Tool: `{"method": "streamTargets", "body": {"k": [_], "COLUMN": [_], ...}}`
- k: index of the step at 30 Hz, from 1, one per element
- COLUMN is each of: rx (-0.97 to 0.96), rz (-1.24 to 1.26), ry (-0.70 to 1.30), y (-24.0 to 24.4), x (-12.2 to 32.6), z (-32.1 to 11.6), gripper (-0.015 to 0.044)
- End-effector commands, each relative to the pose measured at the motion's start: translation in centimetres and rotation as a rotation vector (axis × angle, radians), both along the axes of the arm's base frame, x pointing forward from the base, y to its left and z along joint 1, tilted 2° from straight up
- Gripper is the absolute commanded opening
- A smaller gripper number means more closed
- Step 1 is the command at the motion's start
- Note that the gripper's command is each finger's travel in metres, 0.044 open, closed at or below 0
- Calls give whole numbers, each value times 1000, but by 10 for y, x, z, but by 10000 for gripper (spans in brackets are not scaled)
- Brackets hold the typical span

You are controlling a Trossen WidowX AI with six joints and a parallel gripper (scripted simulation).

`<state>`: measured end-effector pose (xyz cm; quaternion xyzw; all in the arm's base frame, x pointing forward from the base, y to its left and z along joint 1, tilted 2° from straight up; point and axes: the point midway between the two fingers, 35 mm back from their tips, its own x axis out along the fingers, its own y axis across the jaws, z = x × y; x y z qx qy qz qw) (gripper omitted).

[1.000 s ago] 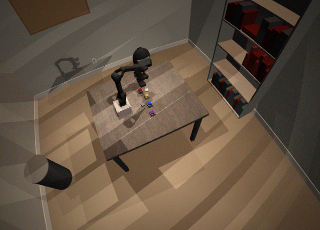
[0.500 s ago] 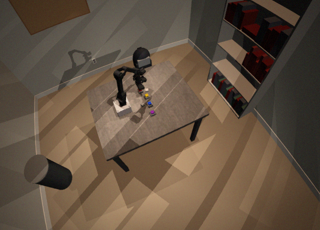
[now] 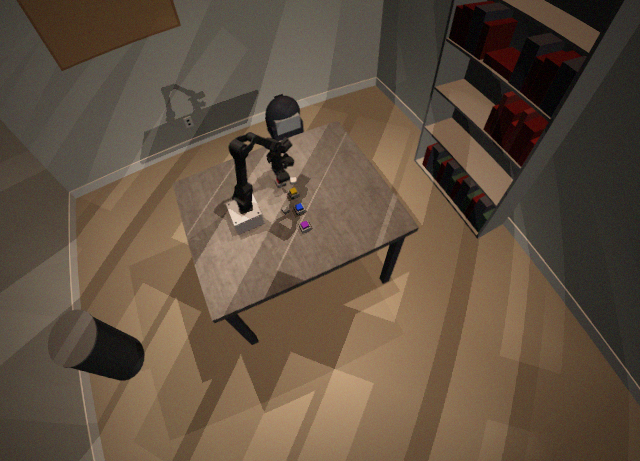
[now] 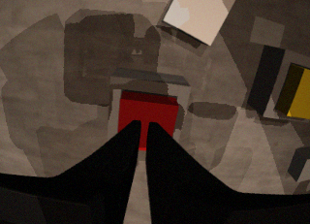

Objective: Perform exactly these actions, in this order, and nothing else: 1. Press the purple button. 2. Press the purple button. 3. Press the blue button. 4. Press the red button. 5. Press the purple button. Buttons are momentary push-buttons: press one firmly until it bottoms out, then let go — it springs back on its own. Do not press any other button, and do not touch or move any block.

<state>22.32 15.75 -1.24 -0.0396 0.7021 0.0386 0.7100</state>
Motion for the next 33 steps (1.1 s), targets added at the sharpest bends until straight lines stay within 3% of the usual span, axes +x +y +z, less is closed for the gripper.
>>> {"method": "streamTargets", "body": {"k": [1, 28, 33], "rx": [-4, -4, -4], "rz": [-3, -3, -3], "ry": [11, 11, 11], "y": [-2, -2, -2], "x": [-3, -3, -3], "z": [-9, -14, 18], "gripper": [20, 20, 20]}}
